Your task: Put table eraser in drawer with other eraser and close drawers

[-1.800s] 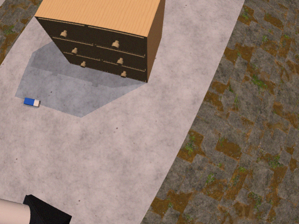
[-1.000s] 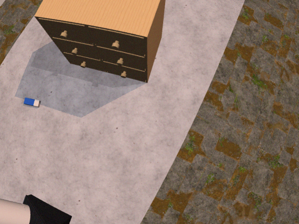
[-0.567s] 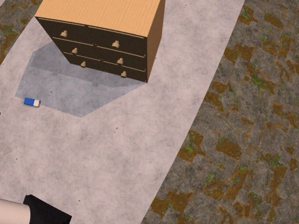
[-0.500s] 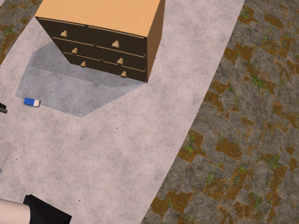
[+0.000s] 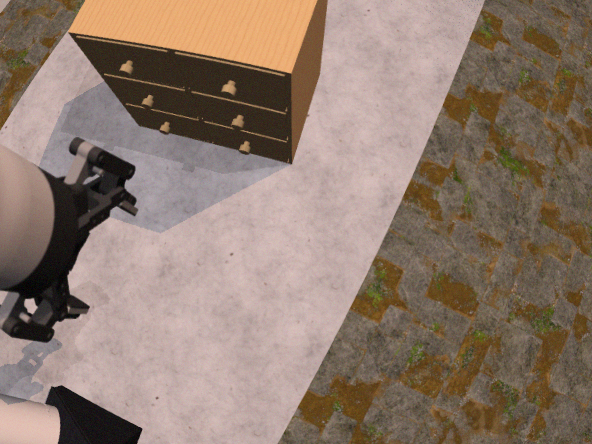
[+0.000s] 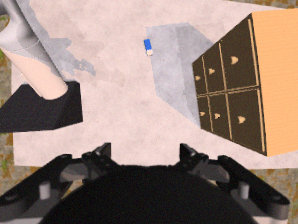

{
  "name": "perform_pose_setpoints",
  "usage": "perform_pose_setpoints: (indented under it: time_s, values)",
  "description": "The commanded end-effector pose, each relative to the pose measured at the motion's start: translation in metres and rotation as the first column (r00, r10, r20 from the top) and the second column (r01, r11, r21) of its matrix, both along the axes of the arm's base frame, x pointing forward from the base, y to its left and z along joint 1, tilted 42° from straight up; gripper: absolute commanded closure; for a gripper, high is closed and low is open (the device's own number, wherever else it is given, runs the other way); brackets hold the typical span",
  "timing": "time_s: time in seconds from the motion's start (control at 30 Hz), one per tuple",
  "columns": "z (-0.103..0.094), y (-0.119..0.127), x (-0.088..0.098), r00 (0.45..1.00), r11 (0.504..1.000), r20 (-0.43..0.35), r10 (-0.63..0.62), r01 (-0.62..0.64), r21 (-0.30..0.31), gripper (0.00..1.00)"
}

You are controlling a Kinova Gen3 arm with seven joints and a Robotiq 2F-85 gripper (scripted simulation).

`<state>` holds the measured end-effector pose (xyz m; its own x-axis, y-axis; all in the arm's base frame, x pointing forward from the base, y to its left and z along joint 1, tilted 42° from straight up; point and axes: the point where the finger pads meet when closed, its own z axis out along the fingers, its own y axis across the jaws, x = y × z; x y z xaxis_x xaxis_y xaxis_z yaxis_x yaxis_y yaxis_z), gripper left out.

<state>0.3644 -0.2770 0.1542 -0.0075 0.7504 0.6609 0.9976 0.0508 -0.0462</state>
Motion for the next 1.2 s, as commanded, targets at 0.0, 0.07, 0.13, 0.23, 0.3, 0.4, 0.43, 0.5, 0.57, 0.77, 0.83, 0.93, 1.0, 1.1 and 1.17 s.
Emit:
perform_pose_setpoints:
  time_s: [0.0, 0.07, 0.13, 0.23, 0.3, 0.4, 0.43, 0.5, 0.57, 0.77, 0.83, 0.93, 1.0, 1.1, 1.17]
  values:
    - [-0.0128, -0.0056, 0.0043, 1.000, 1.000, -0.021, -0.012, 0.012, 0.020, 0.00]
    - [-0.0142, -0.0064, 0.0054, 1.000, 1.000, -0.018, -0.007, 0.008, 0.020, 0.00]
    - [-0.0145, -0.0063, 0.0058, 1.000, 1.000, -0.016, -0.005, 0.005, 0.020, 0.00]
    - [-0.0145, -0.0062, 0.0059, 1.000, 1.000, -0.016, -0.004, 0.005, 0.020, 0.00]
    - [-0.0147, -0.0055, 0.0053, 1.000, 1.000, -0.018, -0.005, 0.005, 0.022, 0.00]
    - [-0.0147, -0.0055, 0.0053, 1.000, 1.000, -0.018, -0.005, 0.005, 0.022, 0.00]
    - [-0.0147, -0.0055, 0.0053, 1.000, 1.000, -0.018, -0.005, 0.005, 0.022, 0.00]
    - [-0.0144, -0.0056, 0.0053, 1.000, 1.000, -0.018, -0.005, 0.005, 0.021, 0.00]
    - [-0.0144, -0.0056, 0.0054, 1.000, 1.000, -0.018, -0.005, 0.005, 0.021, 0.00]
    - [-0.0144, -0.0056, 0.0054, 1.000, 1.000, -0.018, -0.005, 0.005, 0.021, 0.00]
    - [-0.0145, -0.0054, 0.0053, 1.000, 1.000, -0.019, -0.006, 0.006, 0.021, 0.00]
    - [-0.0149, -0.0046, 0.0052, 1.000, 1.000, -0.026, -0.013, 0.013, 0.022, 0.00]
    - [-0.0149, -0.0046, 0.0052, 1.000, 1.000, -0.026, -0.013, 0.013, 0.022, 0.00]
    - [-0.0165, -0.0036, 0.0051, 0.999, 1.000, -0.035, -0.023, 0.023, 0.020, 0.00]
    - [-0.0186, -0.0038, 0.0063, 0.999, 0.999, -0.040, -0.033, 0.033, 0.014, 0.00]
